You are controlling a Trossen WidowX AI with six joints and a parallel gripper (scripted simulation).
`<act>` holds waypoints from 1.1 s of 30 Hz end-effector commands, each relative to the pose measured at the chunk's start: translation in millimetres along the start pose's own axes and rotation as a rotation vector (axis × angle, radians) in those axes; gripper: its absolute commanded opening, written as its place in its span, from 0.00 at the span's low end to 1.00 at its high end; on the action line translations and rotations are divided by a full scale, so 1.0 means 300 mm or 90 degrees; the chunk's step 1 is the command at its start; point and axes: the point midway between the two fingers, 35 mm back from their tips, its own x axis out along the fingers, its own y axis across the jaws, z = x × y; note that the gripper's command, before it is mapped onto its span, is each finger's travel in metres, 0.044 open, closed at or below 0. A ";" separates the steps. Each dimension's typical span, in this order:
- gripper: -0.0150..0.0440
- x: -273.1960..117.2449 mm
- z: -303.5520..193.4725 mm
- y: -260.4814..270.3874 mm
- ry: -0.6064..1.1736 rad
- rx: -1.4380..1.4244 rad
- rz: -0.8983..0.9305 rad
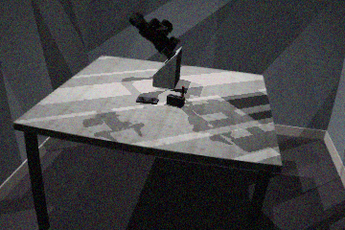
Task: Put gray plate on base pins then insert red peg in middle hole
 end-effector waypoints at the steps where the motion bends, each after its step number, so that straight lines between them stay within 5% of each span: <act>1: 1.00 0.032 -0.060 0.252 0.116 0.130 0.148; 12: 1.00 -0.177 -0.140 0.796 0.517 0.280 0.486; 21: 1.00 -0.524 -0.159 0.974 0.886 0.132 0.666; 33: 1.00 -0.549 -0.169 0.977 0.910 0.109 0.673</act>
